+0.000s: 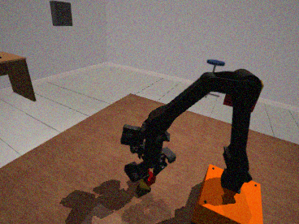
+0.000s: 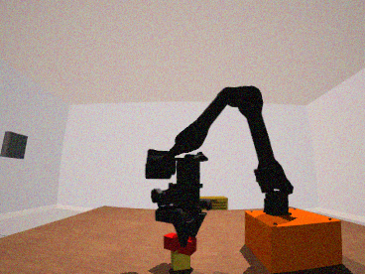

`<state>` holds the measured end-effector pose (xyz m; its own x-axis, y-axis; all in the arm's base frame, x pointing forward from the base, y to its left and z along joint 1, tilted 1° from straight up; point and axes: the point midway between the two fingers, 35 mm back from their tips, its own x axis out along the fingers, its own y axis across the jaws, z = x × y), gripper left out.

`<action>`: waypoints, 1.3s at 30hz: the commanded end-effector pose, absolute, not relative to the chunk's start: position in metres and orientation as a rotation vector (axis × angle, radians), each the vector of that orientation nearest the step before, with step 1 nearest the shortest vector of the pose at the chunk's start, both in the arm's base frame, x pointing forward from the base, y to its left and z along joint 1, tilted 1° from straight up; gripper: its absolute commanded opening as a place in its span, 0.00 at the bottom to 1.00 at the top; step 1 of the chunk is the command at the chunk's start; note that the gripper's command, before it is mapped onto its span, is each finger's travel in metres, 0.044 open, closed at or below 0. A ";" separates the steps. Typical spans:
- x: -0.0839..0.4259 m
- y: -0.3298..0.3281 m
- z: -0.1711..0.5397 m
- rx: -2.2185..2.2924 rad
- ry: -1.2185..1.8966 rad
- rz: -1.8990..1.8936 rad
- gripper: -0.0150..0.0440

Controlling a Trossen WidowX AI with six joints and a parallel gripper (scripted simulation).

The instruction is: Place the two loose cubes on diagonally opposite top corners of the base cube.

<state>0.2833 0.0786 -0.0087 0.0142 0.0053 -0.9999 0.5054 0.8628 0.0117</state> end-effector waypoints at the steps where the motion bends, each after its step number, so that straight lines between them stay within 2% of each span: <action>1: 0.283 0.079 -0.009 0.425 1.519 -0.404 0.60; 39: 0.283 0.078 0.051 0.422 1.518 -0.408 0.60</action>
<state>0.2811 0.0778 0.0445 0.0065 0.0030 -1.0000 0.5061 0.8625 0.0059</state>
